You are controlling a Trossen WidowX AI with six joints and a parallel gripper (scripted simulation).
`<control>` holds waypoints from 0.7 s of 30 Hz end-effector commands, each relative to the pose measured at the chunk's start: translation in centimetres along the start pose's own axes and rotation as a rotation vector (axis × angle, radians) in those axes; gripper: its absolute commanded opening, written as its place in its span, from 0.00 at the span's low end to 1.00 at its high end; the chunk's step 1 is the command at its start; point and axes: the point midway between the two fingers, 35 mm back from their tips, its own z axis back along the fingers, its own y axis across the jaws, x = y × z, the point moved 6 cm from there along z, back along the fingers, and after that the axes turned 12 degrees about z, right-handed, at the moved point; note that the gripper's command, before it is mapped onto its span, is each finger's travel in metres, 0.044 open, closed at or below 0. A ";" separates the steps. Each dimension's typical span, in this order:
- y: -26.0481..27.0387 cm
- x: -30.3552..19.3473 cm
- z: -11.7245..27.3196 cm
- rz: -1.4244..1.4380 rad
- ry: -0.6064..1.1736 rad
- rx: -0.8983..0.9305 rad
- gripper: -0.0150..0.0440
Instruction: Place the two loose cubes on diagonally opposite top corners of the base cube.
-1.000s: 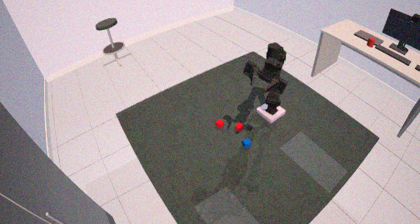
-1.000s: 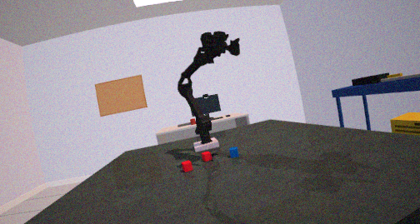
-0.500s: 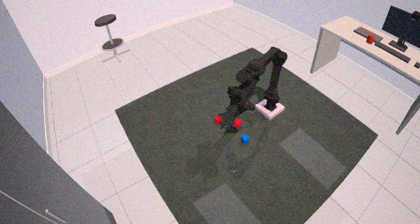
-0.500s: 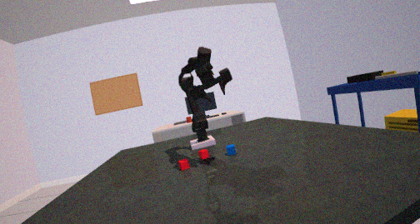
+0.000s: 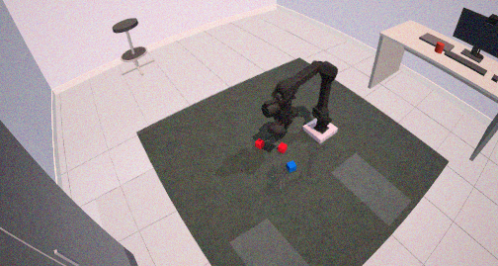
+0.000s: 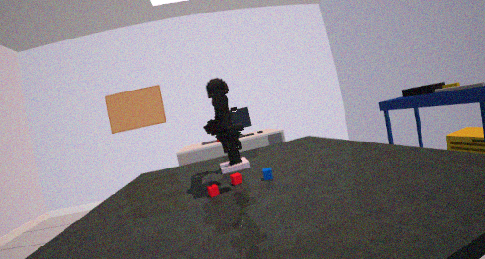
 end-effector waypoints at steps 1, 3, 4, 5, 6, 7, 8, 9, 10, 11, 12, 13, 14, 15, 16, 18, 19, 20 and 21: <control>-0.3 -0.1 -0.2 -0.031 0.021 -0.017 0.70; -0.3 -0.1 -0.3 -0.031 0.021 -0.017 0.70; -0.3 -0.1 -0.7 -0.031 0.020 -0.017 0.70; -0.2 -0.1 -1.3 -0.031 0.020 -0.017 0.70; -0.2 -0.1 -2.1 -0.031 0.020 -0.017 0.70; -0.2 -0.1 -2.9 -0.031 0.020 -0.017 0.70; -0.2 -0.1 -3.7 -0.031 0.020 -0.018 0.70; -0.3 -0.1 -4.5 -0.031 0.020 -0.018 0.70; -0.3 -0.2 -5.3 -0.031 0.020 -0.018 0.70; -0.4 -0.2 -5.9 -0.031 0.020 -0.018 0.70; -0.4 -0.3 -6.3 -0.031 0.020 -0.018 0.70; -0.4 -0.3 -6.4 -0.031 0.020 -0.018 0.70; -0.4 -0.3 -6.4 -0.031 0.020 -0.018 0.70; -0.4 -0.3 -6.4 -0.031 0.020 -0.018 0.70; -0.4 -0.3 -6.6 -0.031 0.020 -0.018 0.70; -0.4 -0.3 -7.3 -0.031 0.020 -0.018 0.70; -0.4 -0.3 -7.6 -0.031 0.020 -0.018 0.70; -0.5 -0.3 -7.8 -0.031 0.020 -0.018 0.70; -0.5 -0.3 -7.9 -0.031 0.020 -0.018 0.70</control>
